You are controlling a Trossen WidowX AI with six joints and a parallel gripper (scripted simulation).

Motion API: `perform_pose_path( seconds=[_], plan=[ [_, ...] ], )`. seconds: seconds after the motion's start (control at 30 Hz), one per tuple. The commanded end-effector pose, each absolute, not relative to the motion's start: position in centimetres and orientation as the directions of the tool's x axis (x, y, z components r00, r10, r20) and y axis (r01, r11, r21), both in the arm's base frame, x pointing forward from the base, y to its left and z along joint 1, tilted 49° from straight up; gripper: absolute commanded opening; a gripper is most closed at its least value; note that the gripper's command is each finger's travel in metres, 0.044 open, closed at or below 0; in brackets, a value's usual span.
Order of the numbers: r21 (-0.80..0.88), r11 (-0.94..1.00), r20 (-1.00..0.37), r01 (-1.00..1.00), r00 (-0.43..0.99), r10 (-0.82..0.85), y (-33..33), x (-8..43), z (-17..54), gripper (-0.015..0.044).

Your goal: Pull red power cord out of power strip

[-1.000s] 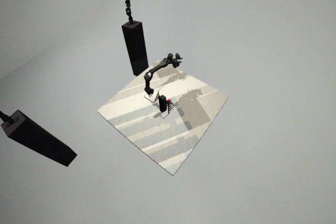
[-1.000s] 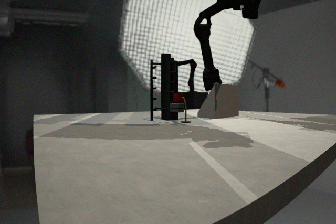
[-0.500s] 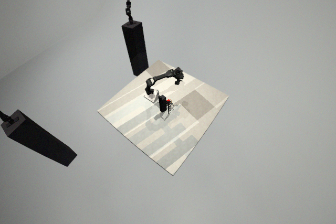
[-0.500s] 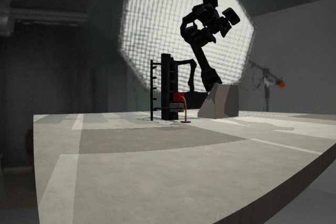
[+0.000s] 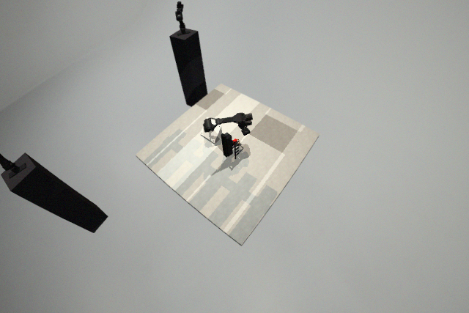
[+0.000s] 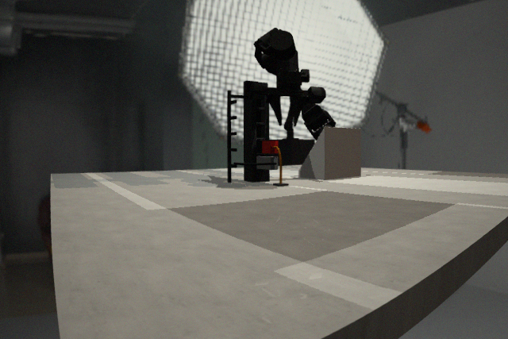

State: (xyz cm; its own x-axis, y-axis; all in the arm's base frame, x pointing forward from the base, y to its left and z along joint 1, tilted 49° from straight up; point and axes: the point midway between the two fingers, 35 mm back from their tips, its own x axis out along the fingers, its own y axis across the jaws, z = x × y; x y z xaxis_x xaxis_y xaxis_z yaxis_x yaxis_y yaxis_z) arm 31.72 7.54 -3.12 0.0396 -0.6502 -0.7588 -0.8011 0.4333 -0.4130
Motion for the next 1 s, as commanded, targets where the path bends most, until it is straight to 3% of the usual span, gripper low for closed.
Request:
perform_pose_path(
  seconds=[0.0, 0.97],
  plan=[
    [-0.12, 0.26, -0.665, -0.958, -0.117, -0.738, 1.7, 28.9, -1.4, 0.016],
    [-0.112, 0.257, -0.662, -0.96, -0.121, -0.74, 0.2, 28.4, 0.4, 0.016]
  ],
)
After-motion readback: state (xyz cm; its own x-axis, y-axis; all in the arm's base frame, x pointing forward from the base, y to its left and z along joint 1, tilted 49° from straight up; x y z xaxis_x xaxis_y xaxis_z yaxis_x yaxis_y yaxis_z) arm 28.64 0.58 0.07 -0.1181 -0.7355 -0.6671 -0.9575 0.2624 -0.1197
